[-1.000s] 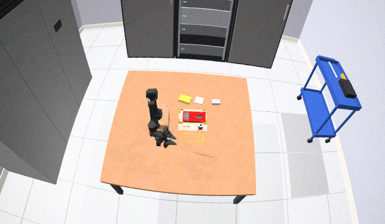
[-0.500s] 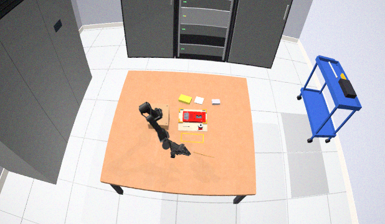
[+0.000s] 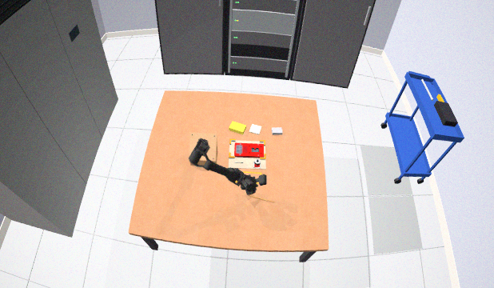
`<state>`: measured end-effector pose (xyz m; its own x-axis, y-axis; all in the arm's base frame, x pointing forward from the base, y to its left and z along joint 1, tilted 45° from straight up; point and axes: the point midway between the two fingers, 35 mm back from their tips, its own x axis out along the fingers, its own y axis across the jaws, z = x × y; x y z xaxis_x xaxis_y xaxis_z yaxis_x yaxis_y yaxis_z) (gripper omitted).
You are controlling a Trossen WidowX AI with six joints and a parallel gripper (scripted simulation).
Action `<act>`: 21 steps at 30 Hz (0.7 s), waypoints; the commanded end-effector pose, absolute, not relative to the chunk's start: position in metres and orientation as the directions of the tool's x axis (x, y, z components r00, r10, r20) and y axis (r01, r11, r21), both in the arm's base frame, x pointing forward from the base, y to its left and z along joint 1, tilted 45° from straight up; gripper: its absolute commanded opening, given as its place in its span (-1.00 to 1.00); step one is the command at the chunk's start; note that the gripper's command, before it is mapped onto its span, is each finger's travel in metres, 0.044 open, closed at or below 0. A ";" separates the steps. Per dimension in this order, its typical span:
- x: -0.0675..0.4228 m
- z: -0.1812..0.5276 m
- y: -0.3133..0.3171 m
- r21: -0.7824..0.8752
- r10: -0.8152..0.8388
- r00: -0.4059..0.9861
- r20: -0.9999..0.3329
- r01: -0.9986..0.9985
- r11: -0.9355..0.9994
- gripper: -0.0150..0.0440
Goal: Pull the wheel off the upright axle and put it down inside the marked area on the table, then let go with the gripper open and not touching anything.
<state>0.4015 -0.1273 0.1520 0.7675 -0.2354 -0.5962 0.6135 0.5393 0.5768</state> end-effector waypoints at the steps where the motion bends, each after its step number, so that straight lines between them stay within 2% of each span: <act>1: 0.411 0.103 -0.081 0.267 -0.259 0.575 -0.776 0.672 0.691 0.53; 7: 0.401 0.055 -0.023 -0.201 -0.390 0.310 -0.867 0.499 0.843 0.53; 13: 0.382 0.033 0.028 -0.603 -0.607 0.161 -0.778 0.077 0.794 0.53; 16: 0.377 0.030 0.045 -0.700 -0.684 0.154 -0.713 -0.095 0.708 0.53; 21: 0.377 0.030 0.046 -0.704 -0.688 0.154 -0.709 -0.103 0.703 0.53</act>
